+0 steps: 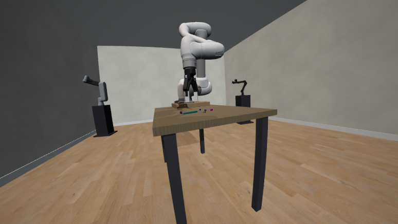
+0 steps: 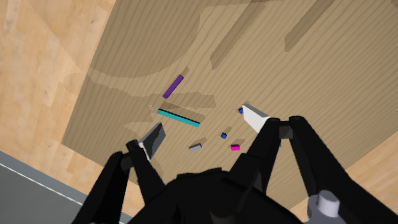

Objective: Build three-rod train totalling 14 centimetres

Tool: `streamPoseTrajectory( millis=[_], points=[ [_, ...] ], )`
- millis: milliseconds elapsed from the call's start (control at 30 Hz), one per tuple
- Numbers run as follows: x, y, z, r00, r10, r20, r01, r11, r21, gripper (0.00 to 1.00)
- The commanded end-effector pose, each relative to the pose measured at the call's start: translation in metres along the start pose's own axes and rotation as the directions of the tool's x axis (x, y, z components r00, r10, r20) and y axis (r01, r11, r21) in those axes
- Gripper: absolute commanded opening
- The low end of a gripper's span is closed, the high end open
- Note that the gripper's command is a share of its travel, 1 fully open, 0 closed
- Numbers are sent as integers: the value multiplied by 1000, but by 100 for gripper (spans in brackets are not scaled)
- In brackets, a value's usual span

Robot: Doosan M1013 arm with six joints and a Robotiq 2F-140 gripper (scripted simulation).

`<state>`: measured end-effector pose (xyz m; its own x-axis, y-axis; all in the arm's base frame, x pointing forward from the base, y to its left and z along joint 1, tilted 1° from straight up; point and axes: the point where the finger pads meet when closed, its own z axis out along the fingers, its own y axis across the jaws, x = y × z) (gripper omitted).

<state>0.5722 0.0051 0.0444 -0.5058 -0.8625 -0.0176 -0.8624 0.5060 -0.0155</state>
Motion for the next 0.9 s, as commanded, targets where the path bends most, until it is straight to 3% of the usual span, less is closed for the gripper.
streamPoseTrajectory(
  millis=[0, 167, 233, 400, 733, 800, 833, 867],
  points=[
    [0, -2, 1, 986, 166, -10, -166, 986, 0, 100],
    [2, -4, 1, 930, 366, -10, -366, 930, 2, 100],
    [2, -4, 1, 930, 366, -10, -366, 930, 2, 100],
    [4, -6, 1, 806, 592, -9, -592, 806, 4, 100],
    [8, -9, 1, 498, 867, -7, -867, 498, 8, 100],
    [8, -9, 1, 498, 867, -7, -867, 498, 8, 100],
    [9, -10, 1, 411, 912, -6, -912, 411, 9, 100],
    [9, -10, 1, 378, 926, -6, -926, 378, 9, 100]
  ],
)
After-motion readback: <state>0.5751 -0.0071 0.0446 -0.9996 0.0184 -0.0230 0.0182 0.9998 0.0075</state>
